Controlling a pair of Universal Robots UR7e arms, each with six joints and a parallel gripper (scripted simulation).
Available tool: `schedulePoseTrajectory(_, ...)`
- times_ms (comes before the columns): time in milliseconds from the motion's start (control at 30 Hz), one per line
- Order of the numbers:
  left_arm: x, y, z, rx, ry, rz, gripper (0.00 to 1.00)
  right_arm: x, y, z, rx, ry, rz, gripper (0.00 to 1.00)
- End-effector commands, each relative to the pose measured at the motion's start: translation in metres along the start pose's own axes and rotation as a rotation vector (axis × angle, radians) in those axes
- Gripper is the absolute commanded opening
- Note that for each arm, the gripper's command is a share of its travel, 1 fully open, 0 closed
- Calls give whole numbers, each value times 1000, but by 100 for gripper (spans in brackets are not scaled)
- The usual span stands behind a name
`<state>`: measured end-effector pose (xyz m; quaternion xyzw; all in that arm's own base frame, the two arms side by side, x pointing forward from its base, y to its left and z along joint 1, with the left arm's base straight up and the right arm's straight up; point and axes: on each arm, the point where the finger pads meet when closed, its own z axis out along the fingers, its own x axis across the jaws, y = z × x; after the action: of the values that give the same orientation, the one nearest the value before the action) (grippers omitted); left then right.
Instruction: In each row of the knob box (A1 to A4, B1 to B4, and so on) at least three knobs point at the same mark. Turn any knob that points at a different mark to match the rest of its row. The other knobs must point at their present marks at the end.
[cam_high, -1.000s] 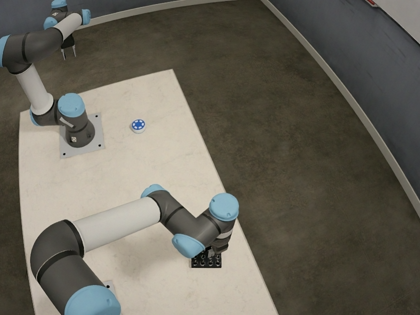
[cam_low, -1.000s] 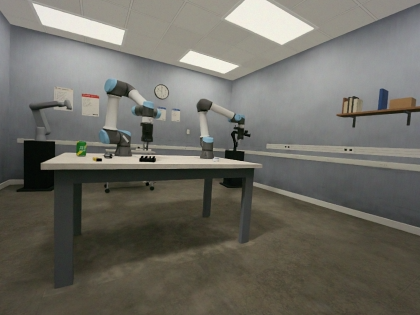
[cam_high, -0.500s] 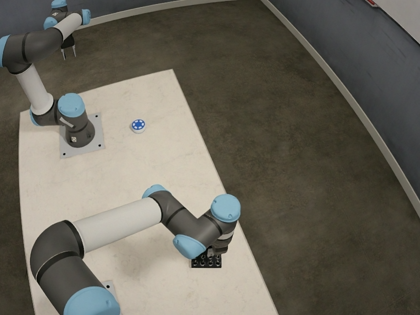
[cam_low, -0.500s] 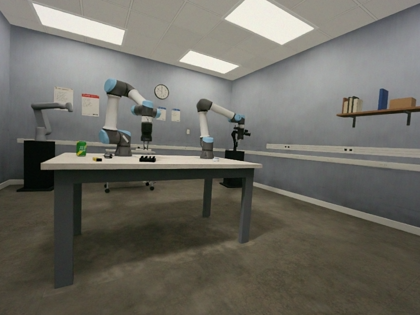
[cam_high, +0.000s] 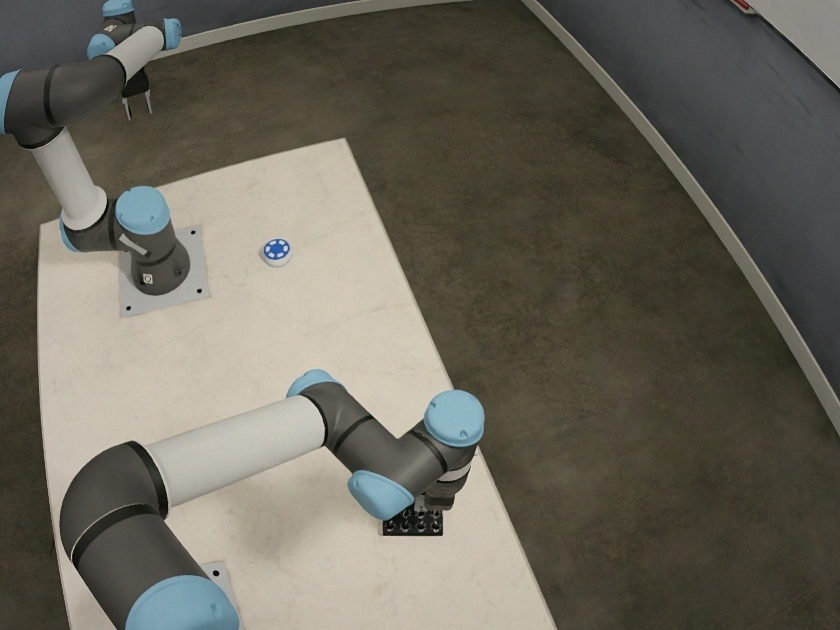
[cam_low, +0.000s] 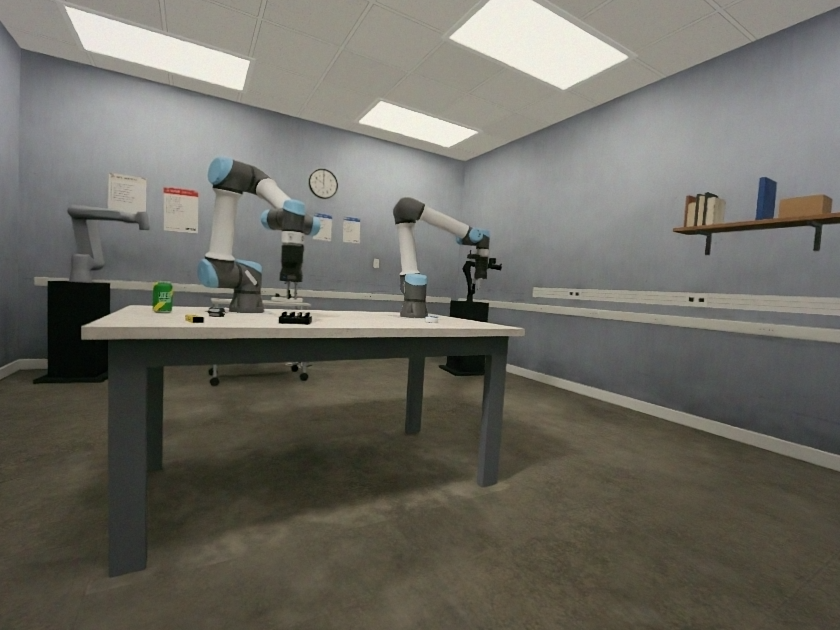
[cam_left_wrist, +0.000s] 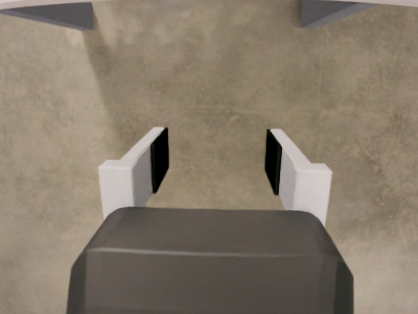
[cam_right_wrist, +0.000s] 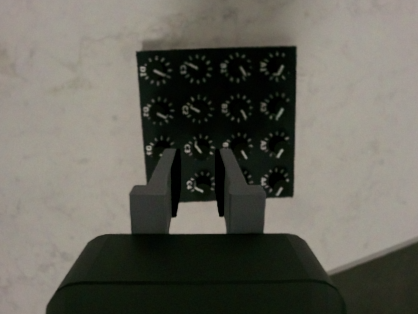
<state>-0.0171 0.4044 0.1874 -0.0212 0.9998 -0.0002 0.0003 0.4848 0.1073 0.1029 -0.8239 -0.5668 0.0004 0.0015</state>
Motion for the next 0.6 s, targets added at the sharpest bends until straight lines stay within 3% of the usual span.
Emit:
schedulePoseTrajectory(0,2,-1,0,0,1,-4,100,2,4,-5,-7,3,134,46)
schedulePoseTrajectory(567,2,-1,0,0,1,-4,100,2,4,-4,-6,2,165,46)
